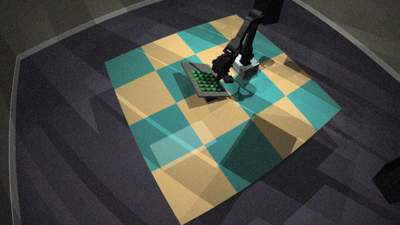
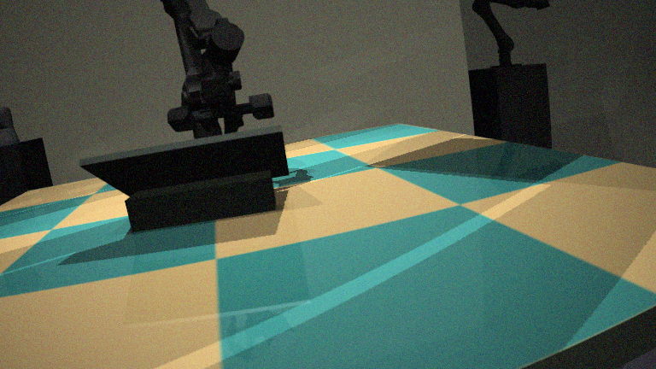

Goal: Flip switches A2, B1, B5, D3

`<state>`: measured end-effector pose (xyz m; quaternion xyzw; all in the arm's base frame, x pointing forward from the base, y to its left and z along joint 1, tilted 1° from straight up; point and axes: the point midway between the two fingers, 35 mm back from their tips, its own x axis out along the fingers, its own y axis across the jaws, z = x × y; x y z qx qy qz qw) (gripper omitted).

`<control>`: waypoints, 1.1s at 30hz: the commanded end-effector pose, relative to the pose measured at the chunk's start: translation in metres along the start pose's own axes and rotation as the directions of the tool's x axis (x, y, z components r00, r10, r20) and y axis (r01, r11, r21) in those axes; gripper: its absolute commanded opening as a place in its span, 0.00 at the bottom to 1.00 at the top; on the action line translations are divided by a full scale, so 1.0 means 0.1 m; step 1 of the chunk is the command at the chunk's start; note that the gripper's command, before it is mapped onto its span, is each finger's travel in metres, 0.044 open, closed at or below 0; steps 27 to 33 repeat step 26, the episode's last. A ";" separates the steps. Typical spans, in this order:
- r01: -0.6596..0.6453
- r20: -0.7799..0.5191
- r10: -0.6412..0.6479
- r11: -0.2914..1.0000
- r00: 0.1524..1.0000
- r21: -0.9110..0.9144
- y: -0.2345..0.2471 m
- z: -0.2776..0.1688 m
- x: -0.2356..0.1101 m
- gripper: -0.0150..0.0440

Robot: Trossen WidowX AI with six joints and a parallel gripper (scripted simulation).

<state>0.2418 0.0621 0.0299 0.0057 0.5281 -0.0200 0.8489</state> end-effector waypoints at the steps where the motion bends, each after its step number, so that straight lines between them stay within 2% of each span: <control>1: -0.008 0.035 0.008 1.000 0.999 0.005 0.02 0.04 -0.35 0.25; 3: -0.009 0.040 0.009 1.000 0.999 0.003 0.01 0.02 -0.49 0.25; 7: -0.009 0.040 0.009 1.000 0.999 0.003 0.00 0.03 -0.51 0.25; 13: -0.007 0.045 0.007 1.000 0.999 0.002 -0.15 0.52 -0.60 0.25; 33: -0.007 0.045 0.007 1.000 0.999 0.002 -0.15 0.52 -0.60 0.25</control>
